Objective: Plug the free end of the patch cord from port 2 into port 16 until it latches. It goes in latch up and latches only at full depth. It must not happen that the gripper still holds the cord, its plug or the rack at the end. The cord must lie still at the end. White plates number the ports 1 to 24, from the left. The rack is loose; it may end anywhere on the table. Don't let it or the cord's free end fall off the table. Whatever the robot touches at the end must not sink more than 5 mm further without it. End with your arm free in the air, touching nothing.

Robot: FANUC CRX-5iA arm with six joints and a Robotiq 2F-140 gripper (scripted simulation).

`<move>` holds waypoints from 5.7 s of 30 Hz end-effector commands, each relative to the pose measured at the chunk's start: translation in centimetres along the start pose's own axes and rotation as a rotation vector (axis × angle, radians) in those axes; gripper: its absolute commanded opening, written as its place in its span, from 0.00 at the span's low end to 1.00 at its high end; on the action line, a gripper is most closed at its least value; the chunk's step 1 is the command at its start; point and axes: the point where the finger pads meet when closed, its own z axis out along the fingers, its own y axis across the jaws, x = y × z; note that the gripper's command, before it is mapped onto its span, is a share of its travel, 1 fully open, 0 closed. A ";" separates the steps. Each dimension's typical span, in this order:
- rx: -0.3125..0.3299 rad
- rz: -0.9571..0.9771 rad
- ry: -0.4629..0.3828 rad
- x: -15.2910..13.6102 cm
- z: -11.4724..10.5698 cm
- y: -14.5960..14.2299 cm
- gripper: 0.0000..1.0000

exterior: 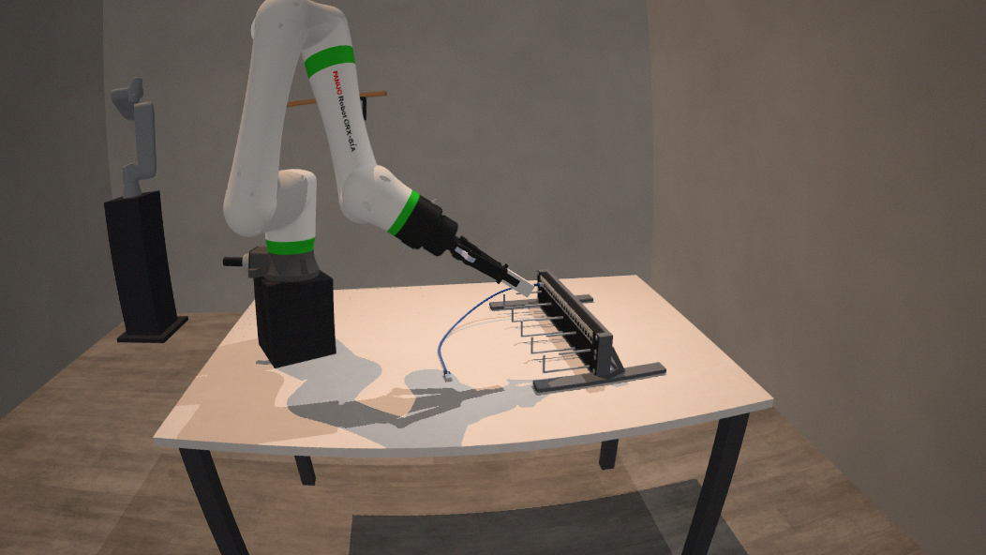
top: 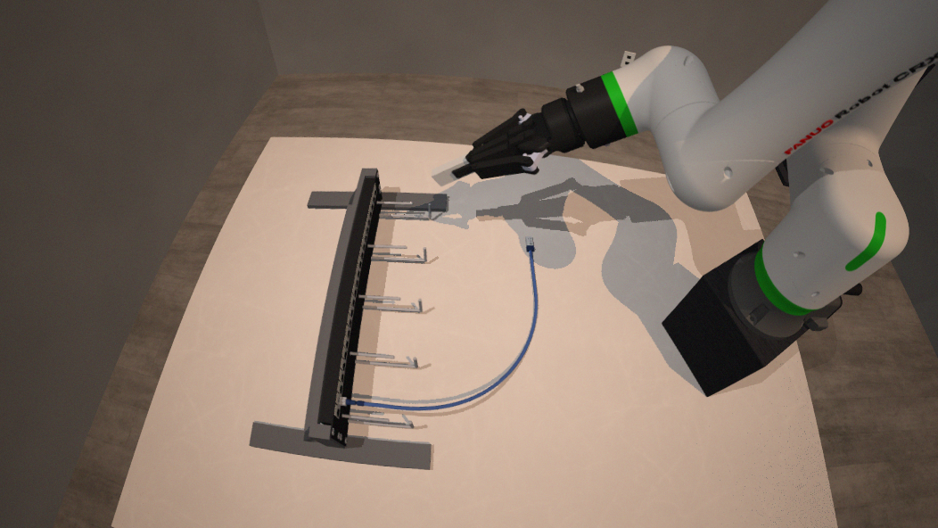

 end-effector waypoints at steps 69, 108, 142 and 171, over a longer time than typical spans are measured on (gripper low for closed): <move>-0.004 0.000 0.003 0.1 11.1 0.1 0.00; -0.035 -0.084 -0.037 -0.7 -2.0 1.4 0.00; 0.093 -0.995 -0.639 -10.6 -3.2 8.3 0.00; 0.430 -1.283 -0.761 -13.8 -5.3 4.3 0.00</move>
